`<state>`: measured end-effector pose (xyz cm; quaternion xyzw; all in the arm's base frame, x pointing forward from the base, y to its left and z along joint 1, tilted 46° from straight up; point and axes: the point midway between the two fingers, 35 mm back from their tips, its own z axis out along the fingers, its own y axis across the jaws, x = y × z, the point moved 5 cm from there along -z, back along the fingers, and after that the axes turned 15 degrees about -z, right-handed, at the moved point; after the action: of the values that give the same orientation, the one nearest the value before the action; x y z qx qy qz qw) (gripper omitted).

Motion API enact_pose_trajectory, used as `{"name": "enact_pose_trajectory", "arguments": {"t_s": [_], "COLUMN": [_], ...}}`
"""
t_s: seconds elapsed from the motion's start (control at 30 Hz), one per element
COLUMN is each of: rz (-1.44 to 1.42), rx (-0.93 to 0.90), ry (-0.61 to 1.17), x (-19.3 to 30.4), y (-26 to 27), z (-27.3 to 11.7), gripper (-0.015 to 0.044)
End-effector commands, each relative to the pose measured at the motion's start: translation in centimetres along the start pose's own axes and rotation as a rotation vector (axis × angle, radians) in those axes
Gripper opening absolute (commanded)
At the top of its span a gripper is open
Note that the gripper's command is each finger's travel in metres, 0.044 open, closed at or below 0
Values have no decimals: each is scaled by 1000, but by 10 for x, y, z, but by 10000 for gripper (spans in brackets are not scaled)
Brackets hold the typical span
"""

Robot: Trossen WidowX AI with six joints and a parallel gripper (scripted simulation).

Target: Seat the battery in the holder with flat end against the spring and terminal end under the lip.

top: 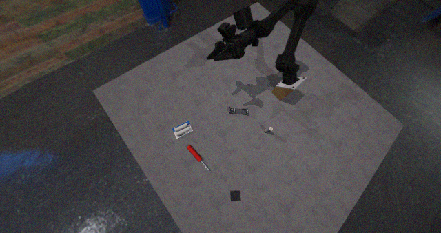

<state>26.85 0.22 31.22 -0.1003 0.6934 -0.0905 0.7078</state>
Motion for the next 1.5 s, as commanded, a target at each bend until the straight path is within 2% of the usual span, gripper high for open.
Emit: {"name": "enact_pose_trajectory", "arguments": {"t_s": [0.0, 0.13, 0.27, 0.47, 0.7, 0.93, 1.03, 1.23, 1.47], "rz": [2, 37, 60, -49, -359, -830, -1013, -1026, -1027], "rx": [-2, -50, -128, -205, -242, -214, -193, -191, -189], "ry": [6, 144, 420, 813, 1219, 1485, 1534, 1536, 1535], "x": [1, 21, 64, 120, 178, 221, 232, 234, 290], "y": [1, 19, 59, 119, 183, 230, 243, 243, 212], "z": [1, 18, 41, 51, 33, -3, -16, -17, -8], "gripper": [374, 269, 164, 6, 0, 0, 0, 0, 0]}}
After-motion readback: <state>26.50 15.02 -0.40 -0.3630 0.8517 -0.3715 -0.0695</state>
